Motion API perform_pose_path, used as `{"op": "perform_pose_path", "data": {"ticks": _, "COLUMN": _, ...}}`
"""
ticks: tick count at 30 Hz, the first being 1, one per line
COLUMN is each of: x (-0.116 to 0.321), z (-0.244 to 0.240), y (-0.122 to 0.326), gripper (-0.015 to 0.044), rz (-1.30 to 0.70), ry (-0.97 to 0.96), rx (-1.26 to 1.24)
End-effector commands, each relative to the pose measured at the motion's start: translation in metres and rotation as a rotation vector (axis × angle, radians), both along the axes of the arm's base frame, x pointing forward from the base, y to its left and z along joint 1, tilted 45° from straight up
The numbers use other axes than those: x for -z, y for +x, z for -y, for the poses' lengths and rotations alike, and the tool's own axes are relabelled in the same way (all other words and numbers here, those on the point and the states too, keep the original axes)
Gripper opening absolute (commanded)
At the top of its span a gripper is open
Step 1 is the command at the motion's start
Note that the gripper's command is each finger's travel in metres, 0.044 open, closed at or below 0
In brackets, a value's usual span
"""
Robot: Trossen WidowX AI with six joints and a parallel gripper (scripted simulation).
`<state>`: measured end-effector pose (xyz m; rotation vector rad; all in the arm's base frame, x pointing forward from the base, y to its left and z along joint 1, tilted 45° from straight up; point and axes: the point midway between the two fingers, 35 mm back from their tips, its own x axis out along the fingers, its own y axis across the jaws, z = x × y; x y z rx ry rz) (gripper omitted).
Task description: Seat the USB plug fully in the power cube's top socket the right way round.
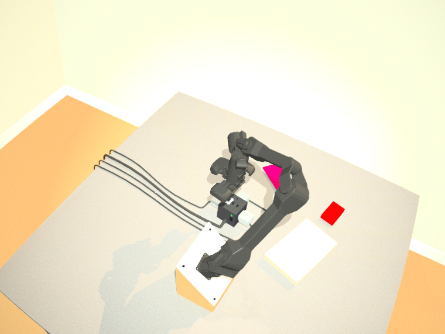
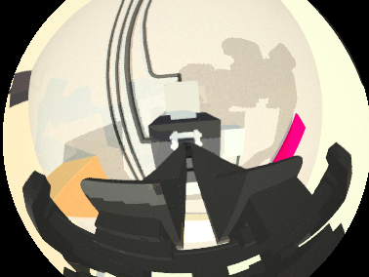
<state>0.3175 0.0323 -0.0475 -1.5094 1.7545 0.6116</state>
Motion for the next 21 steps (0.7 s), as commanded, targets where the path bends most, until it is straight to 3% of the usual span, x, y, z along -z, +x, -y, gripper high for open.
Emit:
{"op": "perform_pose_path", "data": {"ticks": 1, "x": 0.0006, "z": 0.0008, "y": 0.0003, "gripper": 0.0000, "rz": -0.001, "ry": -0.002, "rx": -0.004}}
{"op": "perform_pose_path", "data": {"ticks": 21, "x": 0.0023, "z": 0.0025, "y": 0.0001, "gripper": 0.0000, "rz": -0.001, "ry": -0.002, "rx": -0.004}}
